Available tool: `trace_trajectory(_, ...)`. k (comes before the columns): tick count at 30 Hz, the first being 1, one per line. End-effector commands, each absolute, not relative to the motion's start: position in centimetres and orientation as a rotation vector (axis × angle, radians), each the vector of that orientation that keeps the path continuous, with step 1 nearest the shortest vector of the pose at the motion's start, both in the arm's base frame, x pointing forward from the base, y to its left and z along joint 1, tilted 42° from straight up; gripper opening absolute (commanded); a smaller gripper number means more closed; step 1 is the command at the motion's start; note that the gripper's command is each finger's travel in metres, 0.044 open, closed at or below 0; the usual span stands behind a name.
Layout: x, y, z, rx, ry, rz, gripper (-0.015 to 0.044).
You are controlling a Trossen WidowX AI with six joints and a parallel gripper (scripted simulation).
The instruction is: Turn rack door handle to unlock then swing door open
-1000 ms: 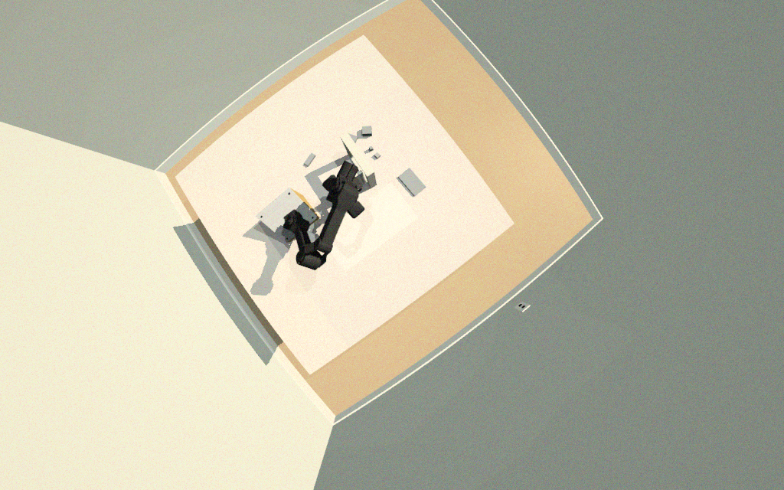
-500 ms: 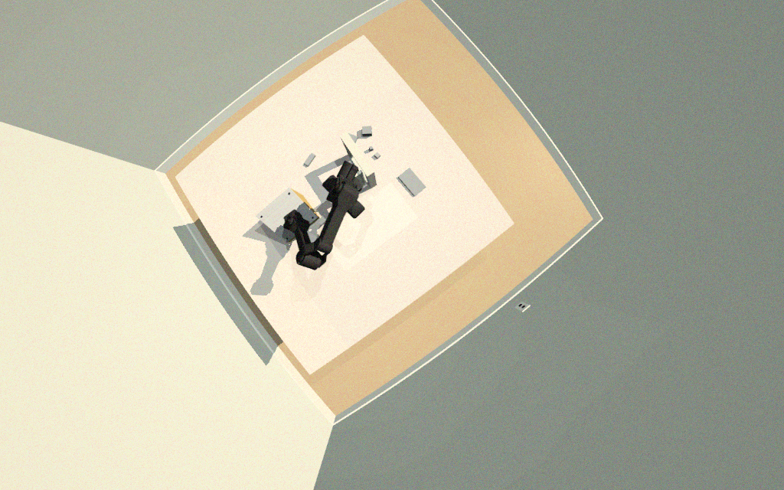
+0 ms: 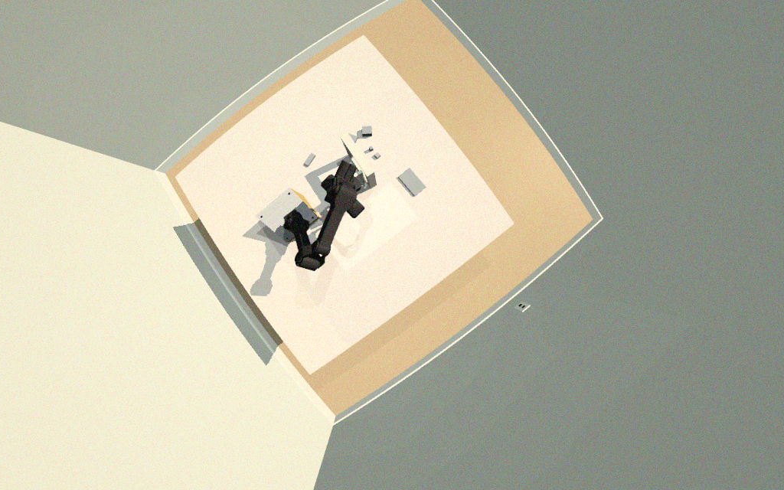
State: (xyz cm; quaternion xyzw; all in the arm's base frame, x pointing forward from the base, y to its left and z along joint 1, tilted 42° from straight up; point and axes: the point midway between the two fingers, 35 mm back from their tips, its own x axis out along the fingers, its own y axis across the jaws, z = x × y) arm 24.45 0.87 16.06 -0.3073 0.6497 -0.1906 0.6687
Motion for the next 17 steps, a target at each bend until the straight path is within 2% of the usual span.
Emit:
trace_trajectory(1,24.4,1.4,16.7,-0.695,1.450,-0.404,0.0298)
trace_trajectory(17,23.9,3.4,19.0,-0.709,1.387,-0.323,0.0298)
